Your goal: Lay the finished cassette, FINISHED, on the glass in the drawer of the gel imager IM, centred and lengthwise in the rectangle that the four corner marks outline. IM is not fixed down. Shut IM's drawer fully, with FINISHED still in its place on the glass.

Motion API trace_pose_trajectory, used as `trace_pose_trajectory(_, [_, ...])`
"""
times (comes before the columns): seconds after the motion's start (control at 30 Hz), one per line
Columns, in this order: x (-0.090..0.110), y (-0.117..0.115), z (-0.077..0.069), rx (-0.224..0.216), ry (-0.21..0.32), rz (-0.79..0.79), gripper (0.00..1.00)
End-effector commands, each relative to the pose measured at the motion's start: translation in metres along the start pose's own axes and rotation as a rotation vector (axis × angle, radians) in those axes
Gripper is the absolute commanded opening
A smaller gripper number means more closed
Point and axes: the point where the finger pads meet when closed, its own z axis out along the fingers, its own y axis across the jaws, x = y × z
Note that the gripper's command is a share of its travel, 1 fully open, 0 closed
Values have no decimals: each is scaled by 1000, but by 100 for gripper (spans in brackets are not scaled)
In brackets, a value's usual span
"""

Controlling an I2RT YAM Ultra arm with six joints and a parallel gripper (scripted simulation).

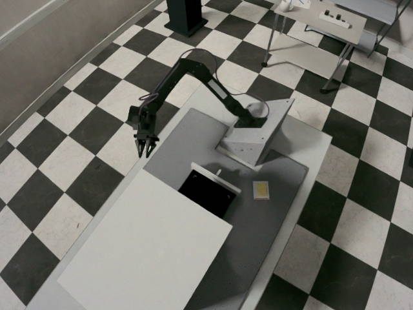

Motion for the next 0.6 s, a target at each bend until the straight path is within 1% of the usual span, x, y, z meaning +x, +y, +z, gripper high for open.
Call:
trace_pose_trajectory(0.0, [10, 26, 18, -57, 53, 91, 35])
trace_pose_trajectory(0.03, [-1, 17, 17, -41, 51, 91, 35])
trace_pose_trajectory(0.1, [2, 25, 23, -63, 88, 141, 35])
trace_pose_trajectory(0.13, [4, 29, 26, -65, 90, 143, 35])
trace_pose_trajectory(0.17, [18, 45, 32, -91, 112, 166, 35])
trace_pose_trajectory(0.23, [18, 45, 32, -91, 112, 166, 35])
trace_pose_trajectory(0.27, [7, 36, 31, -74, 110, 166, 35])
trace_pose_trajectory(0.37, [12, 48, 38, -103, 172, 235, 35])
trace_pose_trajectory(0.4, [13, 52, 41, -103, 172, 235, 35])
trace_pose_trajectory(0.43, [28, 70, 46, -130, 197, 256, 35])
trace_pose_trajectory(0.47, [20, 68, 40, -113, 181, 243, 35])
trace_pose_trajectory(0.5, [31, 77, 49, -139, 221, 278, 35])
trace_pose_trajectory(0.53, [19, 67, 49, -121, 219, 278, 35])
trace_pose_trajectory(0.57, [21, 72, 51, -129, 243, 300, 35])
